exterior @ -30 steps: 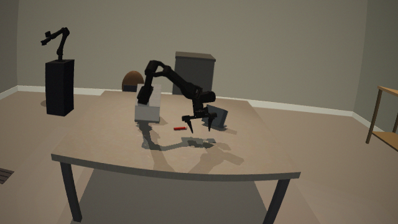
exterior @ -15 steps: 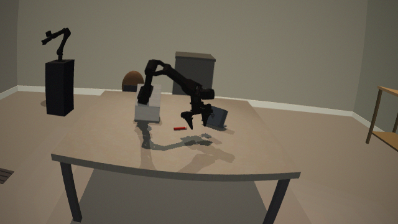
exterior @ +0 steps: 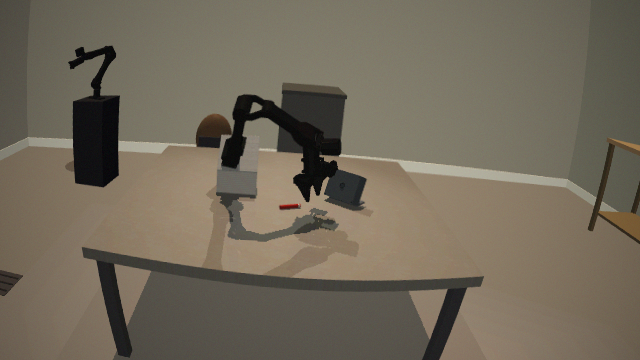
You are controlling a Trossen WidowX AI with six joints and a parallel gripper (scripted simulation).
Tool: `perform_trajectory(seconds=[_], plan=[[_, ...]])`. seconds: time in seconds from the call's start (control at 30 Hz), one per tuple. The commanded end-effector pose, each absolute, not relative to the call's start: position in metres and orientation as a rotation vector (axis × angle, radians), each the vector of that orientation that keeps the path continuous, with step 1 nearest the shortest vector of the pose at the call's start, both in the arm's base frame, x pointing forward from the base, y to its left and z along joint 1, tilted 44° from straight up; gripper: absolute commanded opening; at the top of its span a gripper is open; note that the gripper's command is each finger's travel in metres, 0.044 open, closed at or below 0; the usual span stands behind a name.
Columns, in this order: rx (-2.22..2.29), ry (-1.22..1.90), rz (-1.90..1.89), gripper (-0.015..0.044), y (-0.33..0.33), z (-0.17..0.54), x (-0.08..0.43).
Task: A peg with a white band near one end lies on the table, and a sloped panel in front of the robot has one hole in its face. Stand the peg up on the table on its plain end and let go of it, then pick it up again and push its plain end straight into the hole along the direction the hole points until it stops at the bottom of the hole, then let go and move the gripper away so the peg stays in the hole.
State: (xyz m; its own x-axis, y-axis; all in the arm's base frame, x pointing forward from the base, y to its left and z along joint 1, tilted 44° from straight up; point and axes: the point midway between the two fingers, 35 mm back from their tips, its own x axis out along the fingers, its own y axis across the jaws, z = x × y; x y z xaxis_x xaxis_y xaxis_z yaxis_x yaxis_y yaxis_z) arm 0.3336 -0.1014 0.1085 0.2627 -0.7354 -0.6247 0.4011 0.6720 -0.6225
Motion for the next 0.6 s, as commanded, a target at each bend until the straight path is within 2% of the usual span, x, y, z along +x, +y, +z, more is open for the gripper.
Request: perform_trajectory(seconds=[0.0,0.57], plan=[[-0.472,1.13,-0.71,0.044,-0.093,0.104,0.327],[-0.889,1.435,-0.336,0.044,-0.065,0.091,0.292]])
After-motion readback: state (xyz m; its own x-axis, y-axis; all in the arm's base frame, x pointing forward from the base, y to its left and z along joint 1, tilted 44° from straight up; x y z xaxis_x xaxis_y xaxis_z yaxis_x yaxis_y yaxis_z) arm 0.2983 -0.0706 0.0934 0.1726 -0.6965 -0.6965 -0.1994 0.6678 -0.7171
